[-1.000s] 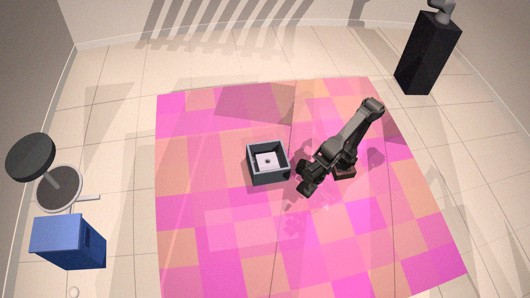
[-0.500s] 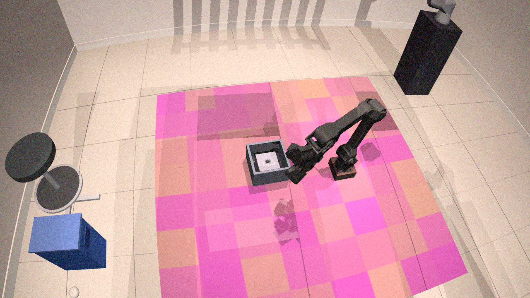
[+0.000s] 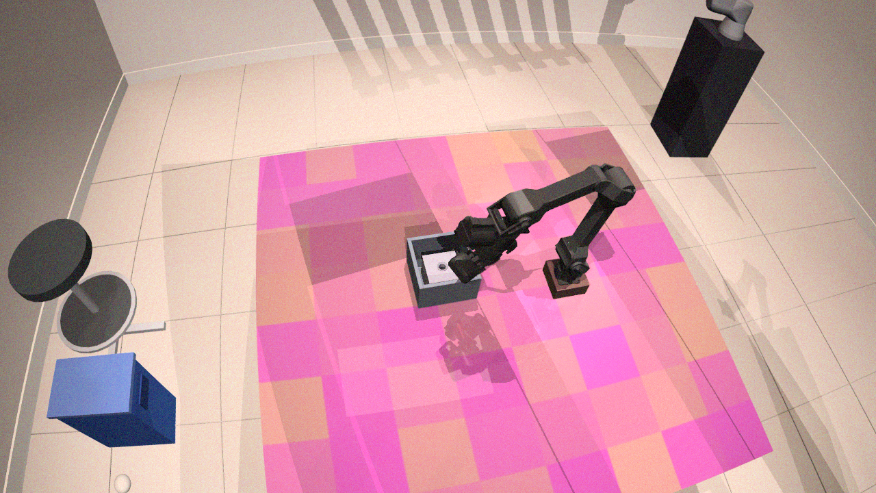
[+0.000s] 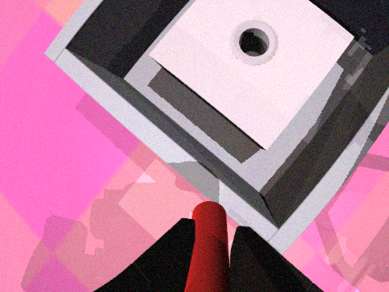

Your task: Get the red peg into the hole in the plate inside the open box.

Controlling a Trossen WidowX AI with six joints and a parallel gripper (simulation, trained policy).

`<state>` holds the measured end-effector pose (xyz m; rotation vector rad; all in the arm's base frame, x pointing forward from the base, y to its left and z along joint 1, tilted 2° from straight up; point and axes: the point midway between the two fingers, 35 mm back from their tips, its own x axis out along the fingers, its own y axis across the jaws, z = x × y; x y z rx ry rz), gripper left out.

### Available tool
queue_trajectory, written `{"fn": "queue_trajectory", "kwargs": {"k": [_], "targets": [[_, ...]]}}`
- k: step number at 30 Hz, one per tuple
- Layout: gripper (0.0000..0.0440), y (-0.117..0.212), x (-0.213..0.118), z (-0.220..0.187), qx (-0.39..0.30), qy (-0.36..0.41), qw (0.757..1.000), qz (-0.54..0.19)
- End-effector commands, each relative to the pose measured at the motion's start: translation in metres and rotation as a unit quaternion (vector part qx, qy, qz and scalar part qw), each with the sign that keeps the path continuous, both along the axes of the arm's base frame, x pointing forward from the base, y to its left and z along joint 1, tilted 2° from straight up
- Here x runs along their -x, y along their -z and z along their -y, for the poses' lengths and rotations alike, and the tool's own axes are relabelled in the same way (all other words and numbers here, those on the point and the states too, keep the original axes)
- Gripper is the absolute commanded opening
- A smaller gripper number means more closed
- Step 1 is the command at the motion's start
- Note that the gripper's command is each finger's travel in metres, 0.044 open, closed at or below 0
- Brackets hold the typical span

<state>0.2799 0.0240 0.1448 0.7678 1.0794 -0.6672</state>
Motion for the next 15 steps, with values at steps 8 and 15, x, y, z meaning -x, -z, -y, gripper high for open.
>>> {"fn": "queue_trajectory", "kwargs": {"k": [8, 15], "targets": [[0.0000, 0.003, -0.023, 0.033, 0.010, 0.035, 0.999, 0.009], [0.0004, 0.011, -0.037, 0.053, 0.009, 0.055, 0.998, 0.005]]}}
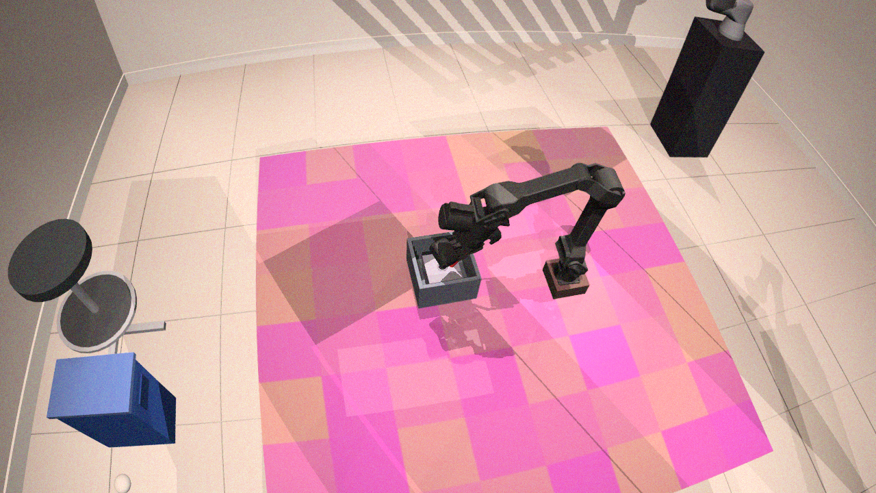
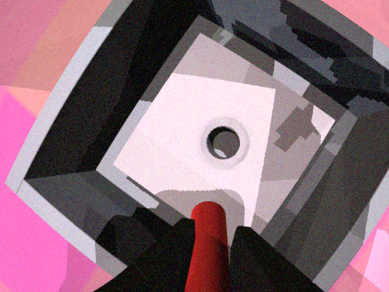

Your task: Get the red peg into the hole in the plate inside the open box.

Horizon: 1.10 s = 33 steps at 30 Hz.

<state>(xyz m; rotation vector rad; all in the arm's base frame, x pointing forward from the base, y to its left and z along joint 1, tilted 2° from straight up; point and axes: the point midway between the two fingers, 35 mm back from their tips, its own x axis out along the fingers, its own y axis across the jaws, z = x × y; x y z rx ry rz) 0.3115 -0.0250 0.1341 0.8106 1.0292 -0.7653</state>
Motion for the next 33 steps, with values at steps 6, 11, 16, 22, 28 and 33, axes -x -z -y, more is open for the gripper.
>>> {"fn": "queue_trajectory", "kwargs": {"k": [6, 11, 16, 22, 28, 33], "targets": [[0.0010, 0.011, -0.014, 0.016, -0.009, 0.011, 1.000, -0.007], [0.0012, 0.024, -0.020, 0.022, -0.015, 0.014, 1.000, -0.019], [0.0030, 0.040, -0.025, 0.026, -0.017, 0.011, 0.999, -0.038], [0.0146, 0.054, -0.028, 0.031, -0.014, -0.001, 0.998, -0.061], [0.0177, 0.052, -0.041, 0.038, -0.009, -0.008, 0.998, -0.061], [0.0278, 0.051, -0.054, 0.044, -0.005, -0.015, 0.998, -0.058]]}}
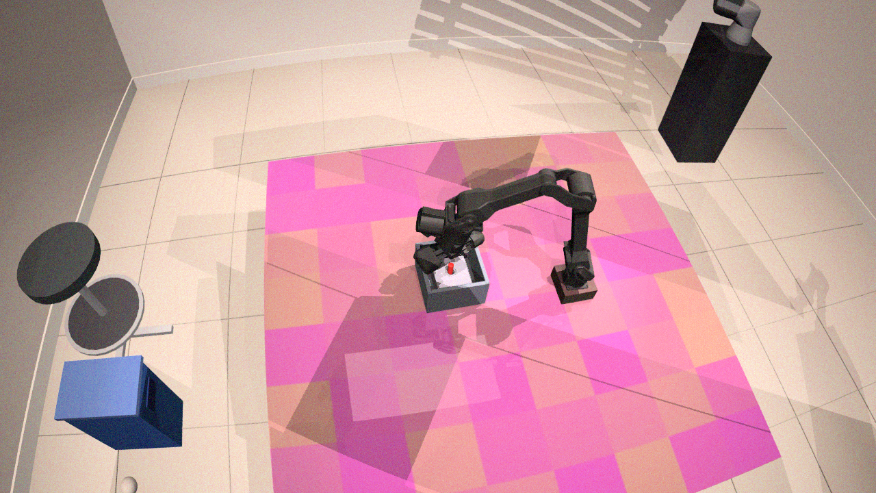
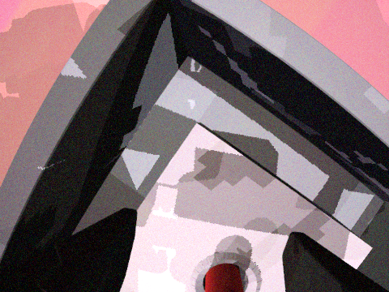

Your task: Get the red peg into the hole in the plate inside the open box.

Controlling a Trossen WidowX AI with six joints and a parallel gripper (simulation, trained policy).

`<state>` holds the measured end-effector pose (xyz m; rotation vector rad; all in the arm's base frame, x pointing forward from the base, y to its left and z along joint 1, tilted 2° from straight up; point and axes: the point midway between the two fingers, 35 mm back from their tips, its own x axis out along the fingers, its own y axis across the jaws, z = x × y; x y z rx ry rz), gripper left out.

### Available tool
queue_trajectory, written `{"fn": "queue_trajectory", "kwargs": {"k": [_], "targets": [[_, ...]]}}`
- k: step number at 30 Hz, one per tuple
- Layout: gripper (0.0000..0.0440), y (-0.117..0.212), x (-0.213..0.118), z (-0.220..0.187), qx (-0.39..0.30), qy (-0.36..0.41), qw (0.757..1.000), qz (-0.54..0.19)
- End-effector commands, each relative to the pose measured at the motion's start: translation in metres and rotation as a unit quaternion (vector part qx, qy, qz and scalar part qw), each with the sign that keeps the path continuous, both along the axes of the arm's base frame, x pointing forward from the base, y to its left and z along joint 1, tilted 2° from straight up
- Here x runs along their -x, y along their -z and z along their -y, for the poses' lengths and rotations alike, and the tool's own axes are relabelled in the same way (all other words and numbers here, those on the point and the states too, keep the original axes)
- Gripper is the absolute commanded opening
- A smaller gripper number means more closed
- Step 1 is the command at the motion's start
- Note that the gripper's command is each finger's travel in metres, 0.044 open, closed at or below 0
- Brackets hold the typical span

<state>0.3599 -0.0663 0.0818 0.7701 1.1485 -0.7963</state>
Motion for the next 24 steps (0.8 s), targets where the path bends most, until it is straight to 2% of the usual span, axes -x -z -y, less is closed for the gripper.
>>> {"fn": "queue_trajectory", "kwargs": {"k": [1, 6, 24], "targets": [[0.0304, -0.001, -0.008, 0.005, 0.002, -0.005, 1.000, 0.002], [0.0435, -0.007, -0.021, 0.014, 0.009, -0.006, 1.000, 0.013], [0.0440, -0.035, -0.054, 0.044, 0.042, 0.006, 0.996, 0.076]]}}
